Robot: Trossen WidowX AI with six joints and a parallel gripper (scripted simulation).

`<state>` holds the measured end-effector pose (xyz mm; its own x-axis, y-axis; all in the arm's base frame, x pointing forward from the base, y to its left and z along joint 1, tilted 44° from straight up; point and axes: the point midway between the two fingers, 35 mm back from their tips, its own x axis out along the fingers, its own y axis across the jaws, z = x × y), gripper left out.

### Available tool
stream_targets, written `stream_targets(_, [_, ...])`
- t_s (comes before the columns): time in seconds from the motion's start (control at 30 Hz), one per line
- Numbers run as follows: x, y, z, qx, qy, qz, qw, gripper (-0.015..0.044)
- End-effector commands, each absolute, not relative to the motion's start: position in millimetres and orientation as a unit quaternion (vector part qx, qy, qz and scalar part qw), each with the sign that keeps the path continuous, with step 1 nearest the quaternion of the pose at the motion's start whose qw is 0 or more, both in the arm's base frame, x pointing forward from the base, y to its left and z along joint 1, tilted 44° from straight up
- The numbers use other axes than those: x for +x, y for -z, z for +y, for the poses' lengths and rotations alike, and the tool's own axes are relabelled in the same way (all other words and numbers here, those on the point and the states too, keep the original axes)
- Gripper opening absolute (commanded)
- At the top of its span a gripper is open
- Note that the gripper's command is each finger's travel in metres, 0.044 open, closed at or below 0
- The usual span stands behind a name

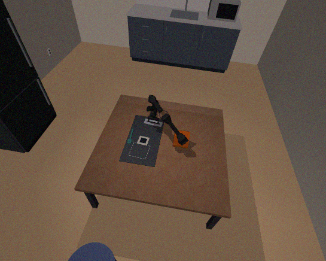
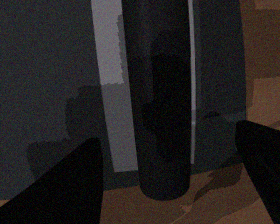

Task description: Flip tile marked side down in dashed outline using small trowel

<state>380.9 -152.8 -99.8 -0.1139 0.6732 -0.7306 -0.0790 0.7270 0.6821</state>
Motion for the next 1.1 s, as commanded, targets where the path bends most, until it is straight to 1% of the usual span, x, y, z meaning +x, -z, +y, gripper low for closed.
stream_targets(0.0, [381,104,-150,0.218,-0.296,0.688,0.626,0.0270])
stream_targets(0.83, [376,132,-124,0.218,-0.297,0.687,0.626,0.0270])
stream_targets(1.0, [376,132,-124,0.218,-0.297,0.687,0.626,0.0139])
stream_targets(1.07, [376,132,-124,0.218,-0.297,0.687,0.626,0.0130])
